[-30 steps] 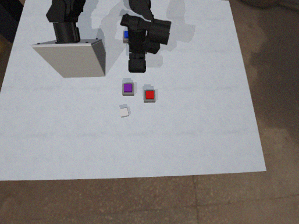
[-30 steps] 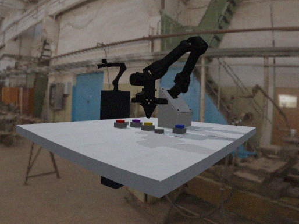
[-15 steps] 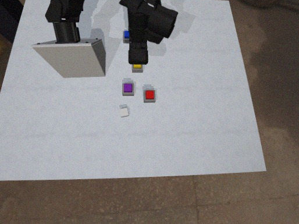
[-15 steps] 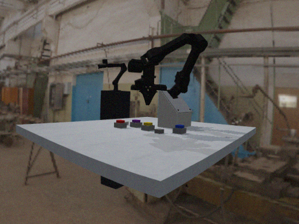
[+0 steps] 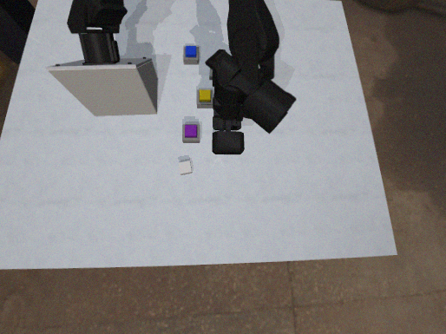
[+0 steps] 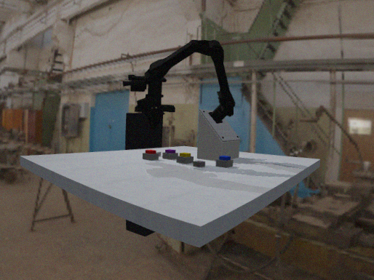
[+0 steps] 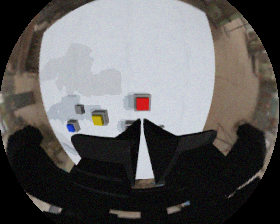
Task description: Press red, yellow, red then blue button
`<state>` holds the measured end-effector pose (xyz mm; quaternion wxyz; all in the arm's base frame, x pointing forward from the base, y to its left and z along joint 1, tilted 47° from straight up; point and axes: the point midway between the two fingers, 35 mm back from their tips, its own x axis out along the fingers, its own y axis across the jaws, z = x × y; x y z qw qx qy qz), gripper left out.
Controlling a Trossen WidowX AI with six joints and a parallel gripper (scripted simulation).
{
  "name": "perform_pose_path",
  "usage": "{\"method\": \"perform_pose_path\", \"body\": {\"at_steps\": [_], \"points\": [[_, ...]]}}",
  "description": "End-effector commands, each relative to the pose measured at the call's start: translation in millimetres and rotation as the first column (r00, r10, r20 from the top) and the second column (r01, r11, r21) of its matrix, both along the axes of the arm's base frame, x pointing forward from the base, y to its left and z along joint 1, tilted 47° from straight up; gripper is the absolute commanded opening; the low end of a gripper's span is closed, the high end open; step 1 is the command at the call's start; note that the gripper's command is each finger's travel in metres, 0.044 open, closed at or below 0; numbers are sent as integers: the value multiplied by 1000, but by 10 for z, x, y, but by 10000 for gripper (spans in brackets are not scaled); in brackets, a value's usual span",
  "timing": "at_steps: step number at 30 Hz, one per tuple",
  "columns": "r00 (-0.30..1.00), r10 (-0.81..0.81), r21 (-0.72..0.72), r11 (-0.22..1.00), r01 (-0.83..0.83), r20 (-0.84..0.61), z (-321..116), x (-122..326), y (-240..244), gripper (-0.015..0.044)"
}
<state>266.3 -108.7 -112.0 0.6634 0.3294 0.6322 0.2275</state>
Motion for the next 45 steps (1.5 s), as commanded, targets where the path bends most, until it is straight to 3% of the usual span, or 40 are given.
{"method": "perform_pose_path", "body": {"at_steps": [1, 7, 45], "points": [[1000, 8, -7, 1000, -8, 9, -51, 23, -62, 20], [1000, 8, -4, 1000, -8, 10, -476, 84, 388, 20], [1000, 8, -2, 1000, -8, 10, -716, 117, 647, 20]]}}
